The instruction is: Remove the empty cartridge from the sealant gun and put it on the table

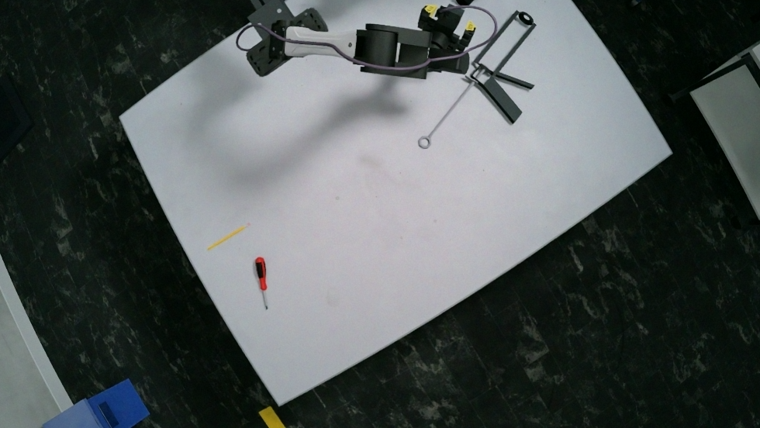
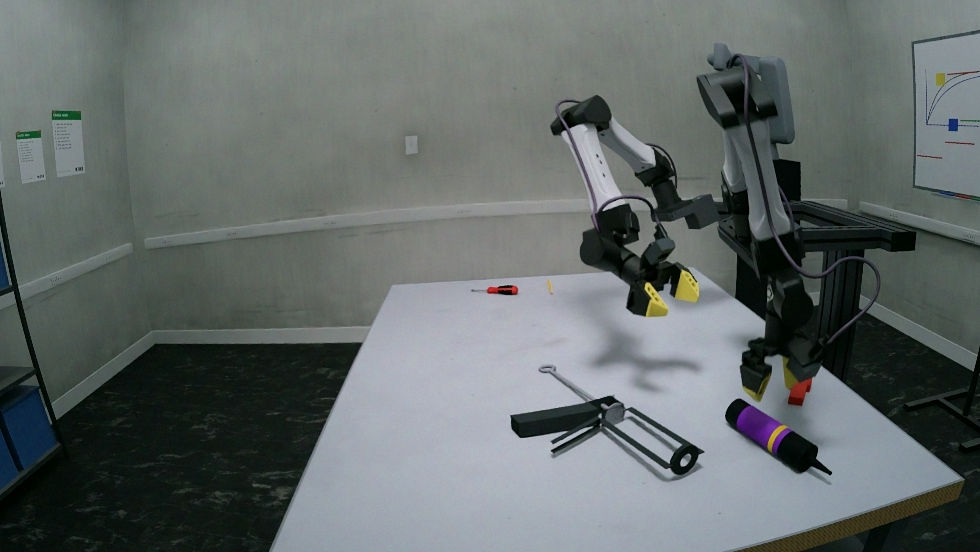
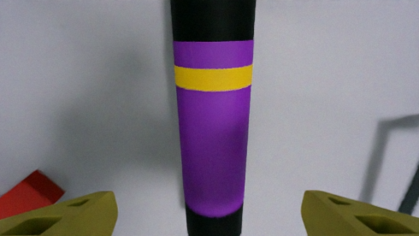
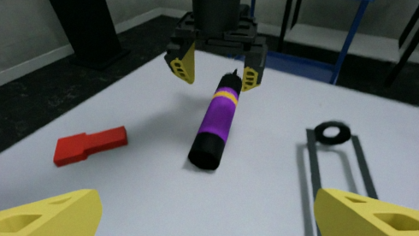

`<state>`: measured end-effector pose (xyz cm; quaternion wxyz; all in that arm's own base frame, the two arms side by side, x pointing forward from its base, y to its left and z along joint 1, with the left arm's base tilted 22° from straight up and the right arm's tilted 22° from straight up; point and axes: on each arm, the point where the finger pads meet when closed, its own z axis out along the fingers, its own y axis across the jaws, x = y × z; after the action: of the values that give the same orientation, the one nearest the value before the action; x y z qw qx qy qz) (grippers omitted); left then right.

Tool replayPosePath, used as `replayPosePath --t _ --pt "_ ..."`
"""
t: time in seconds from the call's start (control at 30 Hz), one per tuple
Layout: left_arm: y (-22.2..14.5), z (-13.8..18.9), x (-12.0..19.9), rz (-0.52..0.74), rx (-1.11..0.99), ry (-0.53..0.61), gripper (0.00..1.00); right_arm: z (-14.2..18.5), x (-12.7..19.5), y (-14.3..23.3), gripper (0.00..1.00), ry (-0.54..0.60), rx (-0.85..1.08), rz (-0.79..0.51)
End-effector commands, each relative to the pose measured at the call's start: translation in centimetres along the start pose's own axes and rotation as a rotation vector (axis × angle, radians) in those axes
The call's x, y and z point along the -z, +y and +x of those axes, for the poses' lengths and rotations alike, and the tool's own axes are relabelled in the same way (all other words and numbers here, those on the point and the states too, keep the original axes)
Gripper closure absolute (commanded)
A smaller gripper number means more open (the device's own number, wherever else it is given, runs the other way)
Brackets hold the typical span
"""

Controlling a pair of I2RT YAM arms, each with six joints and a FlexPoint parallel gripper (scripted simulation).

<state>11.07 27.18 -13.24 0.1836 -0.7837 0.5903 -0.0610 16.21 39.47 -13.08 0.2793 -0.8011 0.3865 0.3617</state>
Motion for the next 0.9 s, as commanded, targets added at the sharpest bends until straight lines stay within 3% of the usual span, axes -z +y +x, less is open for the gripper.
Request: replayPosePath --t 0.0,0.3,0.63,0.87 --pt "0.3 -0.5 2.2 -0.021 -0.006 -0.023 0.14 -4.4 0.6 -1.7 0.0 -0.085 0.085 0.028" --pt "0.9 0.1 6.2 -0.042 0.002 -0.087 0.14 -8.4 1.3 -2.1 0.0 -0.16 0.165 0.017" --pt "1.1 0.3 13.0 -0.04 0.004 -0.224 0.14 -13.1 2.4 -2.0 0.0 -0.219 0.276 0.001" --pt "0.9 0.0 15.6 -0.03 0.001 -0.291 0.14 -14.4 2.8 -1.8 0.0 -0.229 0.308 -0.003"
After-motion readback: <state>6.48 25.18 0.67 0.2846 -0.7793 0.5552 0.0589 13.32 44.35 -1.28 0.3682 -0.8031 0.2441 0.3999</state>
